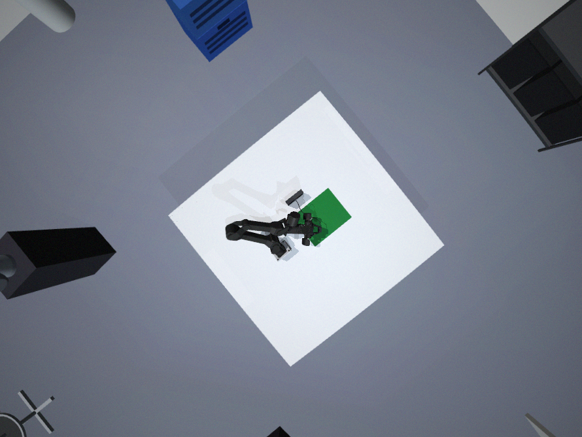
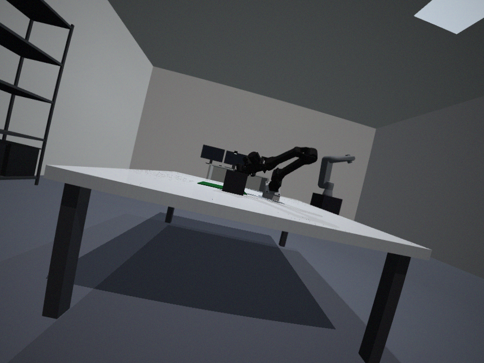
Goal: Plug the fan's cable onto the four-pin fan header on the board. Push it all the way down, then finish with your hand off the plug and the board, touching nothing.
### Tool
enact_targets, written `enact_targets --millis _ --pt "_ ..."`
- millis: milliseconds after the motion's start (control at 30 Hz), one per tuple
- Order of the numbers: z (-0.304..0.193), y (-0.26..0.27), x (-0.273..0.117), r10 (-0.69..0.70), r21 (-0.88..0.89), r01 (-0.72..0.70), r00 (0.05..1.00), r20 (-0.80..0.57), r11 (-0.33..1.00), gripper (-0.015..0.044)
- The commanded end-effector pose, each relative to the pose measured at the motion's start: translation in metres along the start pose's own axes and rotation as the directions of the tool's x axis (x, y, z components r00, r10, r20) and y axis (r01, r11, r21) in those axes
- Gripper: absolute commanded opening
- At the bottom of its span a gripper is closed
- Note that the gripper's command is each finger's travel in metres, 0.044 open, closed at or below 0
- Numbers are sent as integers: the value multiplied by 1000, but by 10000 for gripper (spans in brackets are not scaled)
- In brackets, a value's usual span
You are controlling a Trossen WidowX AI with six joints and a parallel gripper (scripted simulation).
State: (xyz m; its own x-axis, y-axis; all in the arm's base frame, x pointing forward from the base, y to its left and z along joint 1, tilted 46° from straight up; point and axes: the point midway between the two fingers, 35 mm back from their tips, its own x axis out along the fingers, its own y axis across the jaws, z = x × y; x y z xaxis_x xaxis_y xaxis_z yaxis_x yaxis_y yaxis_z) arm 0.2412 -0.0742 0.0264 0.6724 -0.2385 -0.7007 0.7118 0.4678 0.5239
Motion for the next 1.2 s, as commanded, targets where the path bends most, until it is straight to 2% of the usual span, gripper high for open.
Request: enact_targets --millis 0,1167 --pt "1 1 -1 5 -3 -5 1000 1 1000 0" --pt "-26 4 8 1 2 -1 1000 0 1000 0"
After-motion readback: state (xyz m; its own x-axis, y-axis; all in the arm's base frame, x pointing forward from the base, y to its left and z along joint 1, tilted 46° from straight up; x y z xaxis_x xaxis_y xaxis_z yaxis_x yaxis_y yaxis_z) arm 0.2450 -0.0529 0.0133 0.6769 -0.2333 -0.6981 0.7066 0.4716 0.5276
